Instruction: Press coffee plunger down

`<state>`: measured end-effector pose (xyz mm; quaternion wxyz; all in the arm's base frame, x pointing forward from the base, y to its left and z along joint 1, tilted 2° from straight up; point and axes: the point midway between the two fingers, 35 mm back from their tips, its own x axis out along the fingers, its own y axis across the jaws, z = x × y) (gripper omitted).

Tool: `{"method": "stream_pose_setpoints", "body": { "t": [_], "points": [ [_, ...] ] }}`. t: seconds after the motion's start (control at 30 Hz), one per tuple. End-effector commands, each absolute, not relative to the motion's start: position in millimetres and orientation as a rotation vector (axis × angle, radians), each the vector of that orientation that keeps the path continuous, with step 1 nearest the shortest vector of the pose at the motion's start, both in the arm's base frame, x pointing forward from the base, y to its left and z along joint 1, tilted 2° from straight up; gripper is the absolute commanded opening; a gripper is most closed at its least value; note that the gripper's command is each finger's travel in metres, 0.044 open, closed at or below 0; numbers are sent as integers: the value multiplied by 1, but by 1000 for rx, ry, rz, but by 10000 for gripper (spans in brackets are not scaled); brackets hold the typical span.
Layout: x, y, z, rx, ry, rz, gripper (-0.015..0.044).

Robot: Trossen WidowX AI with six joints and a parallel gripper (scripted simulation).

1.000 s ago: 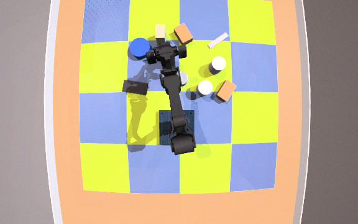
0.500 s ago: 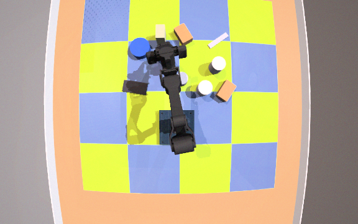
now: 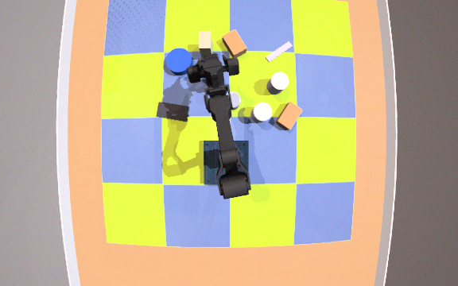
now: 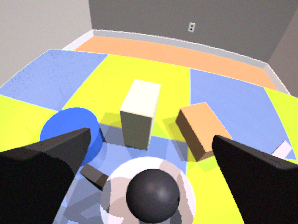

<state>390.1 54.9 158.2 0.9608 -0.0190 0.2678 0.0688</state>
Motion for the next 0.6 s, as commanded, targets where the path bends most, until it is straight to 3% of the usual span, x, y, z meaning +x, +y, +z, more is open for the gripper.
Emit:
{"method": "stream_pose_setpoints", "body": {
  "t": [0.0, 0.13, 0.57],
  "points": [
    [383, 53, 195, -34, 522, 139, 440],
    [362, 50, 234, -33, 531, 138, 440],
    [360, 51, 230, -34, 532, 142, 440]
  ]
}}
